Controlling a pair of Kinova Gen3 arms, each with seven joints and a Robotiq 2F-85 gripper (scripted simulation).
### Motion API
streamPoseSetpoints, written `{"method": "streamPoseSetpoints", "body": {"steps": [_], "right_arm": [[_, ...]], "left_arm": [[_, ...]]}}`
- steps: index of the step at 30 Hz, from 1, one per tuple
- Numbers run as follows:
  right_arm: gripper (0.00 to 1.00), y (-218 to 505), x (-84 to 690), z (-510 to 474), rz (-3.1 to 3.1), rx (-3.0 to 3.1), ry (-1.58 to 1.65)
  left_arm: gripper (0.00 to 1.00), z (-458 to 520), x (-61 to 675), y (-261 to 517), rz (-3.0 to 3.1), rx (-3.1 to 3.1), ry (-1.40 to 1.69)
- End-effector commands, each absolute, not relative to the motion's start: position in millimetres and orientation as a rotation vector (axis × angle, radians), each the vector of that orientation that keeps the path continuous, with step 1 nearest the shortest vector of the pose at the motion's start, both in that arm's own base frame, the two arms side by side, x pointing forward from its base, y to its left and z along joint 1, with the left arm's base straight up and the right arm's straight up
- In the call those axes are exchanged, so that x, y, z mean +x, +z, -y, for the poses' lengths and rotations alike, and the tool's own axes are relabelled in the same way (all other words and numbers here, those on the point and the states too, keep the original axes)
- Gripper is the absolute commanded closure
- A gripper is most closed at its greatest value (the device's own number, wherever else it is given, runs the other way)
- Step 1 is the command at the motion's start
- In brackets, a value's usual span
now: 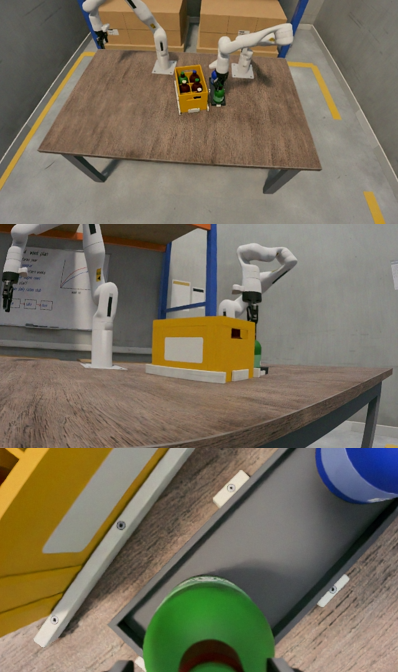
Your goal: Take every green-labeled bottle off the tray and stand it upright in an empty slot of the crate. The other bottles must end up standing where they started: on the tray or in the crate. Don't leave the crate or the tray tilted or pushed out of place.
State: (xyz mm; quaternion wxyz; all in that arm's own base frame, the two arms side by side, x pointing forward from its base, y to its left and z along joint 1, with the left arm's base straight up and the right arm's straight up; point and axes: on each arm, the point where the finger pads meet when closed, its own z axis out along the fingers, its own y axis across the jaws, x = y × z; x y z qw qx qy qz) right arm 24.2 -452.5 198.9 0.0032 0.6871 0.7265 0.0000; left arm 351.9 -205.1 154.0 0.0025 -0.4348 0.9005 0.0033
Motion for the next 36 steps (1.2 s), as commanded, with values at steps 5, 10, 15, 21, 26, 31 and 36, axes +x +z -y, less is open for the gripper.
{"method": "streamPoseSetpoints", "body": {"steps": [5, 10, 15, 21, 26, 31, 36], "right_arm": [[0.002, 200.0, 21.8, 449.5, -2.275, 2.167, 0.000], [0.002, 200.0, 21.8, 449.5, -2.275, 2.167, 0.000], [0.002, 200.0, 21.8, 449.5, -2.275, 2.167, 0.000], [0.002, 200.0, 21.8, 449.5, -2.275, 2.167, 0.000], [0.002, 200.0, 21.8, 449.5, -2.275, 2.167, 0.000], [0.002, 200.0, 21.8, 449.5, -2.275, 2.167, 0.000], [0.002, 200.0, 21.8, 449.5, -2.275, 2.167, 0.000]], "left_arm": [[0.330, 207.2, 352.5, 152.5, -2.823, -1.365, 0.001], [0.330, 207.2, 352.5, 152.5, -2.823, -1.365, 0.001], [0.330, 207.2, 352.5, 152.5, -2.823, -1.365, 0.001], [0.330, 207.2, 352.5, 152.5, -2.823, -1.365, 0.001], [0.330, 207.2, 352.5, 152.5, -2.823, -1.365, 0.001], [0.352, 207.2, 352.5, 152.5, -2.823, -1.365, 0.001], [0.384, 207.2, 352.5, 152.5, -2.823, -1.365, 0.001]]}}
